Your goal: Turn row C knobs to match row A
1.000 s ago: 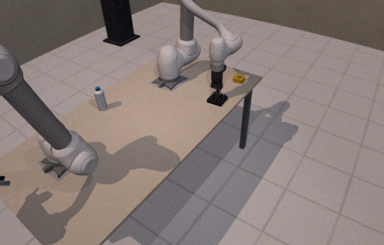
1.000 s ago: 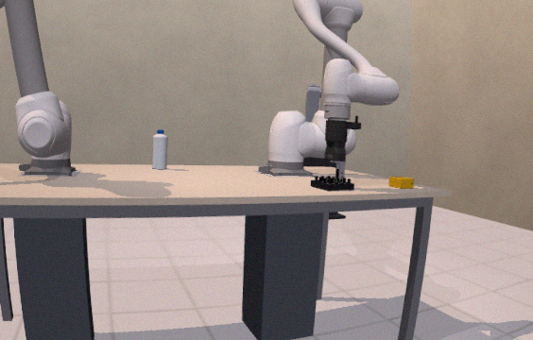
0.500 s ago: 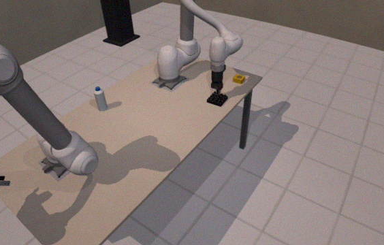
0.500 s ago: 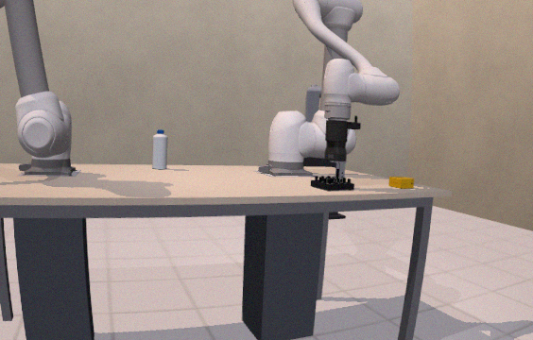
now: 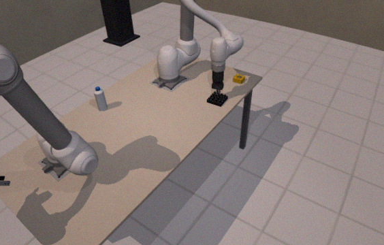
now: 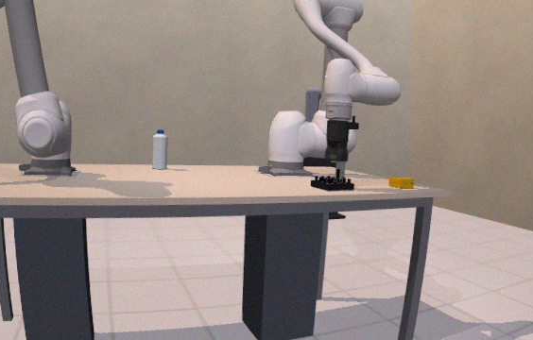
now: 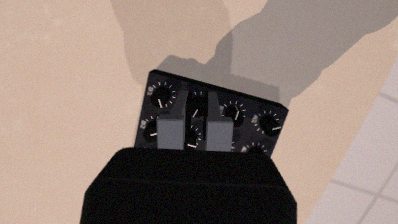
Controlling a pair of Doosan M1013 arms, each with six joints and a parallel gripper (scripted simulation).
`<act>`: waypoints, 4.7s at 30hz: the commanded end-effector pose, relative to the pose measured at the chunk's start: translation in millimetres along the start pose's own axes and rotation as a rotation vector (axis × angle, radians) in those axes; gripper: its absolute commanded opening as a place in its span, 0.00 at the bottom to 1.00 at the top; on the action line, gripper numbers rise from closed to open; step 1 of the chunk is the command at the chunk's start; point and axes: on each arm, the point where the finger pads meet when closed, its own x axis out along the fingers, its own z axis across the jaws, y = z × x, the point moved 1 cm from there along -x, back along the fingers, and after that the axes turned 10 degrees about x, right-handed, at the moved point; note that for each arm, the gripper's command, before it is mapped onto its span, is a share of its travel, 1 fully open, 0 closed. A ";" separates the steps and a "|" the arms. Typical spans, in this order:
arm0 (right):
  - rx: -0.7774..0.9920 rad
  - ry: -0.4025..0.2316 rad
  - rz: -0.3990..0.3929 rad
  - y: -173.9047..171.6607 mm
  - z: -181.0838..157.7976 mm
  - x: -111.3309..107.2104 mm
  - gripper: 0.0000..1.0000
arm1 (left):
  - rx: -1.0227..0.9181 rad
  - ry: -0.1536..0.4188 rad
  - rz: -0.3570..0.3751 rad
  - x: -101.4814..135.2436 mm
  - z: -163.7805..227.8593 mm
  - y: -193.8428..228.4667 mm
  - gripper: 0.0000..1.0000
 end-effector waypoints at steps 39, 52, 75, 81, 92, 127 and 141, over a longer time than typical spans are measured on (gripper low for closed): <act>0.000 0.000 -0.001 0.1 0.1 -0.4 1.00 | -0.880 -0.002 0.001 -0.5 0.5 0.0 0.30; 0.000 0.000 -0.001 0.1 0.1 -0.4 1.00 | -1.124 -0.002 0.001 -0.5 0.5 0.0 0.30; 0.000 0.000 -0.001 0.1 0.1 -0.4 1.00 | -1.369 -0.003 0.000 -0.5 0.5 0.0 0.30; 0.000 0.000 -0.001 0.1 0.1 -0.4 1.00 | -1.386 -0.003 0.000 -0.5 0.5 0.0 0.30; 0.000 0.000 -0.001 0.1 0.1 -0.4 1.00 | -1.389 -0.003 0.000 -0.5 0.5 0.0 0.30; 0.000 0.000 -0.001 0.1 0.1 -0.4 1.00 | -1.389 -0.003 0.000 -38.5 0.5 -0.1 0.46; 0.000 0.000 -0.001 0.1 0.1 -0.4 1.00 | -1.270 -0.003 0.001 -39.5 -1.3 2.6 0.46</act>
